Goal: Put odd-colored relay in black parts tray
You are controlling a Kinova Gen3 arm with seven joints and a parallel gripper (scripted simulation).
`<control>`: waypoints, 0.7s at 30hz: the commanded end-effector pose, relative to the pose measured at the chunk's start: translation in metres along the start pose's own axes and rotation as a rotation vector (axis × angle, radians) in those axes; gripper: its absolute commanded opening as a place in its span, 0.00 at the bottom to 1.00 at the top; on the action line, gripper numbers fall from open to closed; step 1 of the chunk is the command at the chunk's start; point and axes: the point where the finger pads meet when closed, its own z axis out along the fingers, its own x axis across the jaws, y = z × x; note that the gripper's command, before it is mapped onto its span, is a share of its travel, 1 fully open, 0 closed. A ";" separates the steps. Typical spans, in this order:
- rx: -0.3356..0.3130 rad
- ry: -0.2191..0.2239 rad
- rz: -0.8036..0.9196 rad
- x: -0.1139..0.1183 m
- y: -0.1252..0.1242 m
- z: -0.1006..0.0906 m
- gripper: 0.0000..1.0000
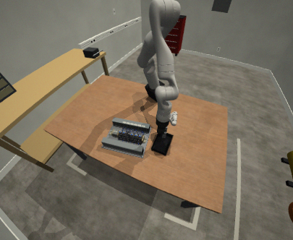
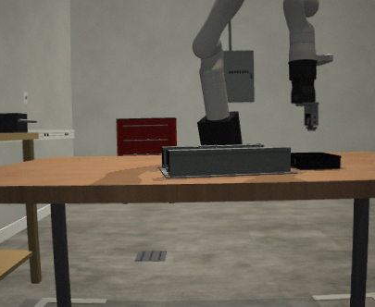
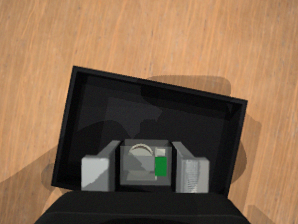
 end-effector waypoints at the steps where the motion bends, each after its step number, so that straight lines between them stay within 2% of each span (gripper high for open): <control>1: 0.001 0.000 0.004 0.000 0.000 0.007 0.00; 7: 0.001 0.000 0.004 0.000 0.000 0.015 0.00; 21: 0.001 0.000 0.004 0.000 0.000 0.047 0.00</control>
